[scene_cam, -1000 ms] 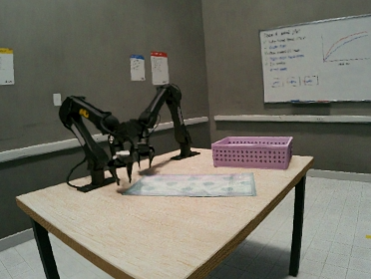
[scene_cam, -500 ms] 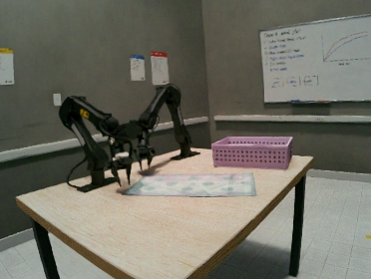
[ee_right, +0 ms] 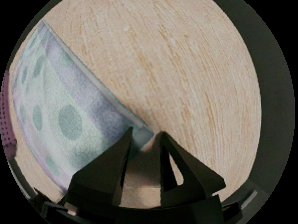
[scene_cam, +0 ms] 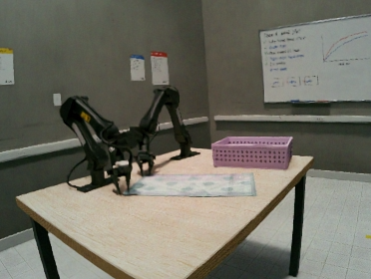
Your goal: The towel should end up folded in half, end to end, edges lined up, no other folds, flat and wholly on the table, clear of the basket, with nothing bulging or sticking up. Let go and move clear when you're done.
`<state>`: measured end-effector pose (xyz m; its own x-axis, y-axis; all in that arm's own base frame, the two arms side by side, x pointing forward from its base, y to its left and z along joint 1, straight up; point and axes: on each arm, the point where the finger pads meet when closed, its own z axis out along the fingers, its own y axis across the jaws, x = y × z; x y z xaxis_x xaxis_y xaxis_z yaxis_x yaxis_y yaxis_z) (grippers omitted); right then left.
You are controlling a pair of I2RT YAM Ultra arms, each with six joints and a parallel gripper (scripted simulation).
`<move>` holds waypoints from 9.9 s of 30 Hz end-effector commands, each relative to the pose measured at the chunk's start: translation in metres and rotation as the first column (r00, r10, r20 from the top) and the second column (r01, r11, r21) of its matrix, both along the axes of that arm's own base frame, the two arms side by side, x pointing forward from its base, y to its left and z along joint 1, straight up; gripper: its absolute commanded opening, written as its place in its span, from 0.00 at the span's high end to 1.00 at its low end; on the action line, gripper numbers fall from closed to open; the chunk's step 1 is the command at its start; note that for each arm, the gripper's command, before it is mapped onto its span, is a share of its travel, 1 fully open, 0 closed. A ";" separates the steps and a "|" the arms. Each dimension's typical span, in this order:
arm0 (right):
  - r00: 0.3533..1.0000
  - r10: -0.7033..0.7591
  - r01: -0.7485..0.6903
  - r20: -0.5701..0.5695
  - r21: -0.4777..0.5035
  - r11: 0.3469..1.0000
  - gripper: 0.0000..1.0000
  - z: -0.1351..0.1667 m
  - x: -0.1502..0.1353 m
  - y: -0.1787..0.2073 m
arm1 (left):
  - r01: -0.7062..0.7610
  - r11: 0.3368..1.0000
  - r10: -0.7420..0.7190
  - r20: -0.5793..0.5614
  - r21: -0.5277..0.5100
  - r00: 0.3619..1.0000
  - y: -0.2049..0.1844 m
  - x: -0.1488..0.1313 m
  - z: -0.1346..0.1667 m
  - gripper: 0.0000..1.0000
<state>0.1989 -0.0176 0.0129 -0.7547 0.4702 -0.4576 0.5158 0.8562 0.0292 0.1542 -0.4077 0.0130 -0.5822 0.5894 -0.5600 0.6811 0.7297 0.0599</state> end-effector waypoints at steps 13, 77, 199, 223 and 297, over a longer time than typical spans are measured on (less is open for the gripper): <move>1.000 -0.006 0.006 0.012 -0.003 1.000 0.66 -0.011 0.006 -0.002 | -0.007 1.000 0.007 0.004 -0.021 1.000 -0.001 0.001 -0.012 0.66; 0.975 -0.099 0.080 0.197 0.101 0.992 1.00 0.066 0.045 0.034 | 0.188 0.952 -0.207 -0.053 -0.240 0.977 0.020 0.036 0.057 1.00; 0.898 -0.013 -0.112 0.440 0.256 0.960 1.00 0.075 0.354 0.150 | -0.552 0.763 0.548 -0.117 -0.337 0.829 0.210 0.305 0.067 1.00; 0.898 0.010 -0.132 0.441 0.248 0.960 1.00 0.063 0.383 0.169 | -0.604 0.745 0.596 -0.124 -0.284 0.793 0.232 0.332 0.049 1.00; 0.909 0.011 -0.128 0.416 0.255 0.958 0.16 0.100 0.424 0.203 | -0.587 0.756 0.578 -0.126 -0.290 0.806 0.262 0.372 0.101 0.22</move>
<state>0.6193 0.1784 0.0872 -0.5962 0.5667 -0.5686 0.3660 0.8223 0.4358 0.5171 -0.1432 0.0788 -0.8154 -0.0601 -0.5757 0.0915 0.9687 -0.2308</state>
